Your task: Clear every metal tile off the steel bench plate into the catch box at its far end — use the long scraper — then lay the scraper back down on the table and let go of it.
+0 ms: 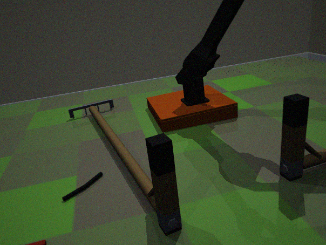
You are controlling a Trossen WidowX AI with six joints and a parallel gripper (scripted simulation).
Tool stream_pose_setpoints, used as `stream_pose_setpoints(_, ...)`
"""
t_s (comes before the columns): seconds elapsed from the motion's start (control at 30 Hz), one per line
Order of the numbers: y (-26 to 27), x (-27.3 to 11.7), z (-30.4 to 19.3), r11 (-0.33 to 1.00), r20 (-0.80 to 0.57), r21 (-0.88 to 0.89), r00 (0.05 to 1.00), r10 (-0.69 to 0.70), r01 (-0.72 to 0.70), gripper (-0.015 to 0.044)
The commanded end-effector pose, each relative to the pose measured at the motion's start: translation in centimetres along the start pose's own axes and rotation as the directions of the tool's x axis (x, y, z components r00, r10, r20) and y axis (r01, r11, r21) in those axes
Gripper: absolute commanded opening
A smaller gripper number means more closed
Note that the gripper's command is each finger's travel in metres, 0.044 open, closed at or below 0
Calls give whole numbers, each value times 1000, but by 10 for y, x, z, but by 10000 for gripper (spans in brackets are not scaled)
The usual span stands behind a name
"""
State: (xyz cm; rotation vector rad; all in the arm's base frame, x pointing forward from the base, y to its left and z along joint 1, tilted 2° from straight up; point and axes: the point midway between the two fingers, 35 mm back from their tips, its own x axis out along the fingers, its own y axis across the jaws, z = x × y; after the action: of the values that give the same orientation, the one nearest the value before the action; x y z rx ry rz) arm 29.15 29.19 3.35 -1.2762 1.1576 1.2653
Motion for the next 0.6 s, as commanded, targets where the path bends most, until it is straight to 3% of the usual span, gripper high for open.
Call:
stream_pose_setpoints(0.0,2,8,-1,1000,1,9,1000,1,-1,0)
stream_pose_setpoints(0.57,-3,23,-2,1000,1,16,1000,0,0,0)
